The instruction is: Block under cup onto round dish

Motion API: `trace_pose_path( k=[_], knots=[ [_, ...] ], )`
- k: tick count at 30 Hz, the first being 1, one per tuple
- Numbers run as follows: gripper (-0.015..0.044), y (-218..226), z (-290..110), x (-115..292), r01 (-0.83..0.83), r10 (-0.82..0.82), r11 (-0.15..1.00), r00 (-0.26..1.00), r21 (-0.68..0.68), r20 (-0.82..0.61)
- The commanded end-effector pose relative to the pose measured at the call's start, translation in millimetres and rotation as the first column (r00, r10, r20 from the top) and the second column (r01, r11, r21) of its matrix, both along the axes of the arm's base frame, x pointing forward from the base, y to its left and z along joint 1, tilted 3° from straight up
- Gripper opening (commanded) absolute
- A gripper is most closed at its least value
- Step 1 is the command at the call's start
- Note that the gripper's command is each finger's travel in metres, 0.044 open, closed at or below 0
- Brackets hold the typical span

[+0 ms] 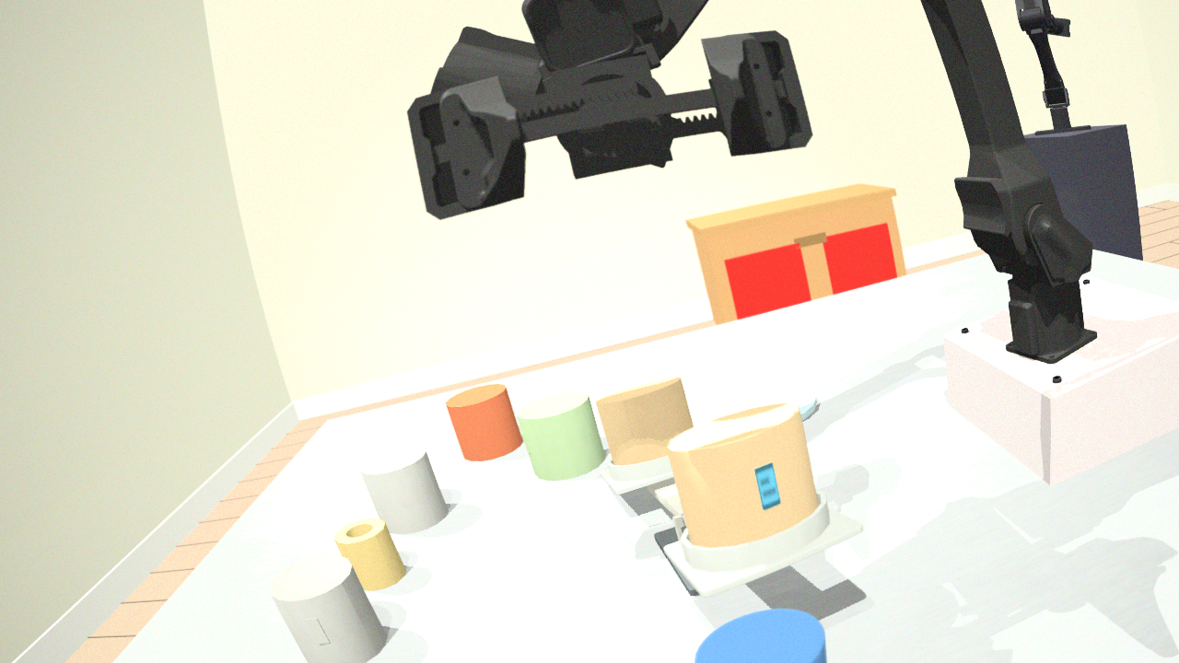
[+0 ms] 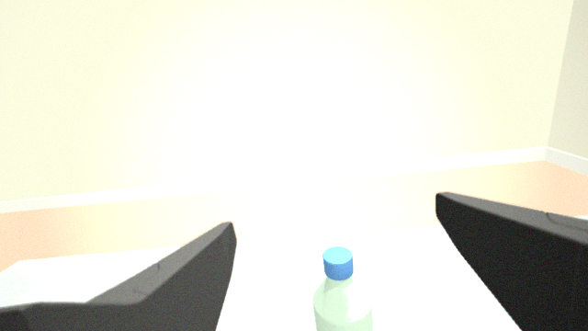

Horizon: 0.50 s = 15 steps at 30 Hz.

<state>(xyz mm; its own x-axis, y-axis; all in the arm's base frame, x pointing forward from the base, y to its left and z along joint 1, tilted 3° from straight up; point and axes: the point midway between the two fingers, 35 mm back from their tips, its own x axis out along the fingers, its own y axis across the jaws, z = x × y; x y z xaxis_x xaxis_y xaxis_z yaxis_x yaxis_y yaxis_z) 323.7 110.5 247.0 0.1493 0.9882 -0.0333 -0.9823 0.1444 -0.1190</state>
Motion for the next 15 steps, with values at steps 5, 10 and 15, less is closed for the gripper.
trace_pose_path(
  k=[5,10,15],
  knots=[
    [0.044,-11.6,0.4,-4.0,0.085,-0.088,0.994,0.996,-0.061,-0.034],
    [0.044,-29.0,-0.5,-11.2,0.207,-0.22,0.967,0.973,-0.147,-0.077],
    [0.044,-46.4,-1.4,-21.1,0.32,-0.352,0.921,0.928,-0.223,-0.121]
  ],
)
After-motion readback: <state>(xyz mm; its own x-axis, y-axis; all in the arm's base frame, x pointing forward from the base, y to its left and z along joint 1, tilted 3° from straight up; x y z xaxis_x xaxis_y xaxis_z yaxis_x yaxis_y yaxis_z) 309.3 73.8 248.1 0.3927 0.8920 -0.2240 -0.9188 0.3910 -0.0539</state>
